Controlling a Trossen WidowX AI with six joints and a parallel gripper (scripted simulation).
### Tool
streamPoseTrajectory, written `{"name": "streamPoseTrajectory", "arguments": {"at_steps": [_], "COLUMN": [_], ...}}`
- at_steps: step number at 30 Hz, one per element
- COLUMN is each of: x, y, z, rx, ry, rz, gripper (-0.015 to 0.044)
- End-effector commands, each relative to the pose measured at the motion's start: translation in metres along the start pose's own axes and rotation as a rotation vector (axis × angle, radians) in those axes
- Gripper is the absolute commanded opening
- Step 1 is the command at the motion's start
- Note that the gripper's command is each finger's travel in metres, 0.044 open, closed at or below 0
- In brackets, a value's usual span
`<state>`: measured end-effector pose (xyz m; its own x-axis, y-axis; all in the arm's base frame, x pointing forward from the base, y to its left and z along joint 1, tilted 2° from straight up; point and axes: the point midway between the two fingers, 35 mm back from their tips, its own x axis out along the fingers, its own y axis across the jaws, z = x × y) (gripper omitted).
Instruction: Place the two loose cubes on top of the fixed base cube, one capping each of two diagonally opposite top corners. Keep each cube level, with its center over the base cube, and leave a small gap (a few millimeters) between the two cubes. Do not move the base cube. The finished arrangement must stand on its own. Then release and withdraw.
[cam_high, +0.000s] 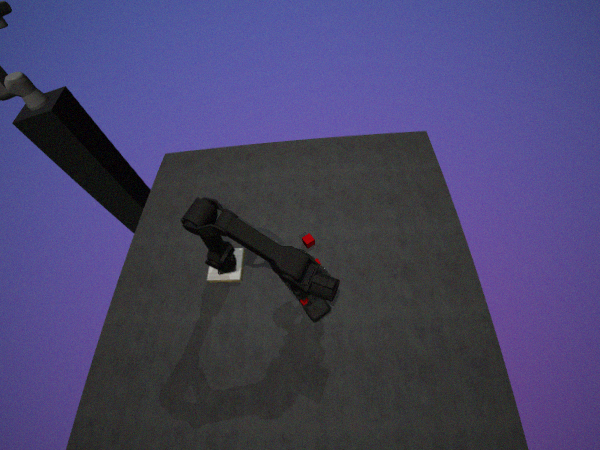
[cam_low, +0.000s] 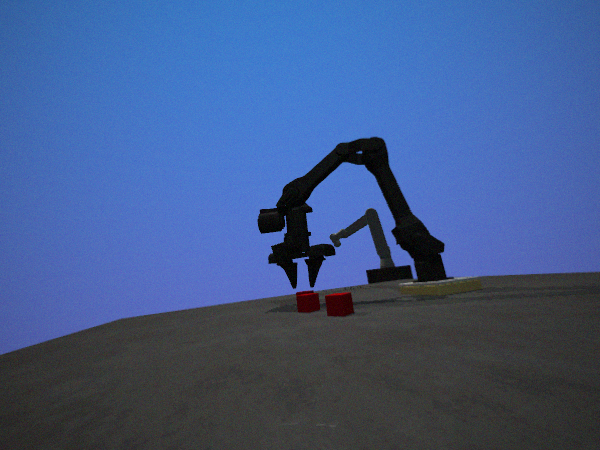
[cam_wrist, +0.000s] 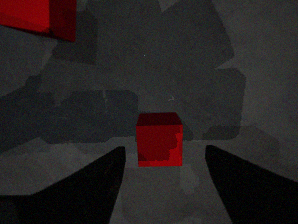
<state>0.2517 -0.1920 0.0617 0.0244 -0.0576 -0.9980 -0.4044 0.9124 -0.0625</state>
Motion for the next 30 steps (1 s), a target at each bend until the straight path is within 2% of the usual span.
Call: {"name": "streamPoseTrajectory", "arguments": {"at_steps": [1, 12, 18, 30], "x": [0.012, 0.026, 0.026, 0.003], "y": [0.002, 0.003, 0.003, -0.001], "z": [-0.001, -0.001, -0.001, 0.001], "rx": [-0.007, -0.007, -0.007, -0.007], "ry": [0.004, 0.005, 0.005, 0.004], "rz": [0.015, 0.015, 0.015, 0.015], "gripper": [0.0265, 0.0265, 0.0107, 0.0105]}}
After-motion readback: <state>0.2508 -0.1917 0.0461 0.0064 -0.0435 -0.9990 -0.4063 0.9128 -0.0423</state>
